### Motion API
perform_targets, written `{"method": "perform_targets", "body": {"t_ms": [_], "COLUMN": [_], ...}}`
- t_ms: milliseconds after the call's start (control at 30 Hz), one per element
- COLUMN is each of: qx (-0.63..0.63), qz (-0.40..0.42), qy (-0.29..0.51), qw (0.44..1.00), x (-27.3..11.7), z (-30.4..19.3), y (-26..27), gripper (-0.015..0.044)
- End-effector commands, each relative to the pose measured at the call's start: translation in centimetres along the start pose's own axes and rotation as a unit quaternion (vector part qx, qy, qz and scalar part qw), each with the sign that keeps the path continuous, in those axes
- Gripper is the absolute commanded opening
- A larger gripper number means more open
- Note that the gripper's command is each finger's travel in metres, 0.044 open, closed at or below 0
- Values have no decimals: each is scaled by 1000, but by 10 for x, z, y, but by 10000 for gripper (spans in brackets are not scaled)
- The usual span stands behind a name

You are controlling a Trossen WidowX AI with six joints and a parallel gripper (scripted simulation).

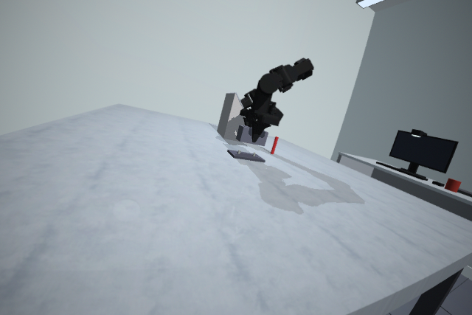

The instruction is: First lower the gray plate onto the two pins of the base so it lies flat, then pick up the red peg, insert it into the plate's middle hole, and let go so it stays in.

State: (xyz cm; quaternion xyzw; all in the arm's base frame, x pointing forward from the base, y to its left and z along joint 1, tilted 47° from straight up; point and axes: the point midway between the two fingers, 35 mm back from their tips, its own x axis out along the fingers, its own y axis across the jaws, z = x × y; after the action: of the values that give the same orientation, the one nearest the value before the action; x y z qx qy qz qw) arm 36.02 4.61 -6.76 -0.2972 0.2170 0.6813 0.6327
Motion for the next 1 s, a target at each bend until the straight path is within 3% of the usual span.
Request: {"method": "perform_targets", "body": {"t_ms": [0,967], "qx": [-2,-2], "qz": [1,1], "qy": [1,1], "qw": [1000,1000], "x": [1,21], "z": [-1,-2], "y": [1,1], "gripper": [0,0]}}
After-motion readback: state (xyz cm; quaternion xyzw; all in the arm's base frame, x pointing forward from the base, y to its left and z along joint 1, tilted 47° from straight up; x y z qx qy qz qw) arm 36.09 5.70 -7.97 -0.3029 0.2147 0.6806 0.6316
